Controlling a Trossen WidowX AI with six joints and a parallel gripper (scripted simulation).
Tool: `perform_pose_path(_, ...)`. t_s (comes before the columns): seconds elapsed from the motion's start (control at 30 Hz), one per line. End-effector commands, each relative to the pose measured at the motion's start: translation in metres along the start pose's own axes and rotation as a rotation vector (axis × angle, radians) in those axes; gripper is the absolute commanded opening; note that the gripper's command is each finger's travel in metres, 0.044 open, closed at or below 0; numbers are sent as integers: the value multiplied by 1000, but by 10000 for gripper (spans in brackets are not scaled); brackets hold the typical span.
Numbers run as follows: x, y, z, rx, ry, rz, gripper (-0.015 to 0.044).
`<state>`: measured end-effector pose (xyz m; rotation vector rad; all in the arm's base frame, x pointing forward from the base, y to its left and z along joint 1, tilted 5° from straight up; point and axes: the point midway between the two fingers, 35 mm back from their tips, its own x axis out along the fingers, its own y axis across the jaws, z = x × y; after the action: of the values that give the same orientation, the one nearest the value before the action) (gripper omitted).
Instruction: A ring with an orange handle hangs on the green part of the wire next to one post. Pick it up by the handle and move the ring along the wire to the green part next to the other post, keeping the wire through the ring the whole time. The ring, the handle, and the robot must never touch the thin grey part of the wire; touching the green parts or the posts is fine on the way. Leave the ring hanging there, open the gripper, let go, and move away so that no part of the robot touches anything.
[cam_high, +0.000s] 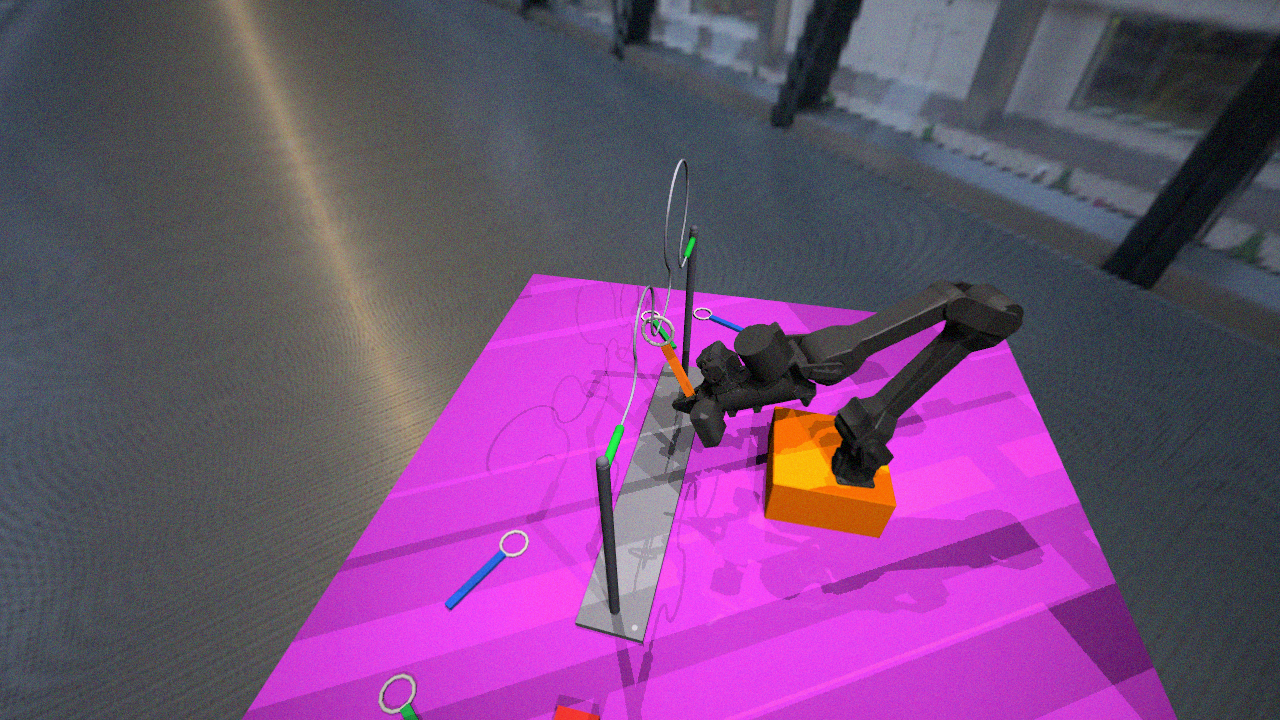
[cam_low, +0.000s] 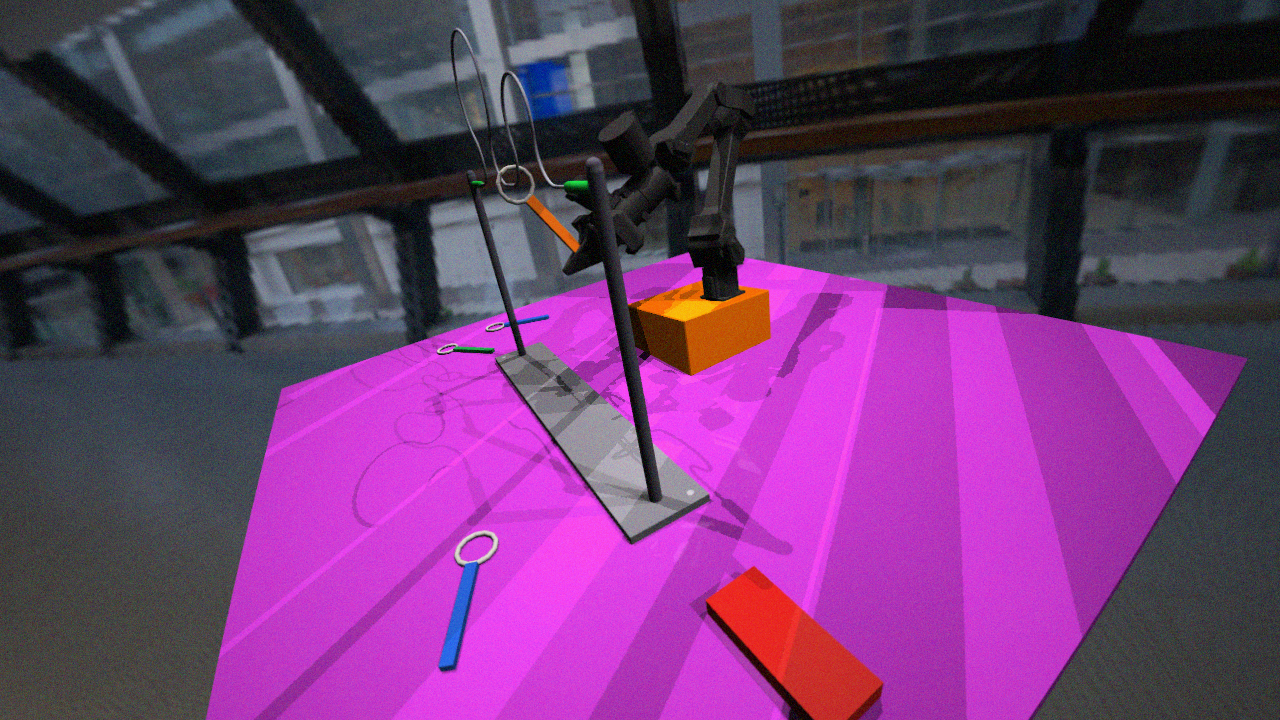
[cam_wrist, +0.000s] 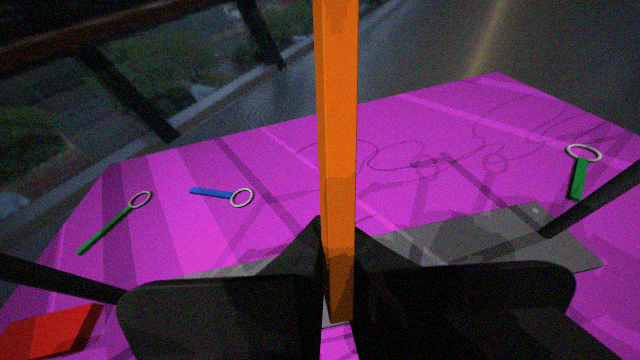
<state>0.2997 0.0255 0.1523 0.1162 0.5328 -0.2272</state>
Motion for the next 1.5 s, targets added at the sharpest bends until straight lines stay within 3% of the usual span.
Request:
perform_pose_path(0.0,-1,11,0,53,9,28,-150)
perform_pose_path(0.7,-21,82,20,468,58,267,-150)
perform_pose_path(1.47,-60,136,76,961,117,549,-150)
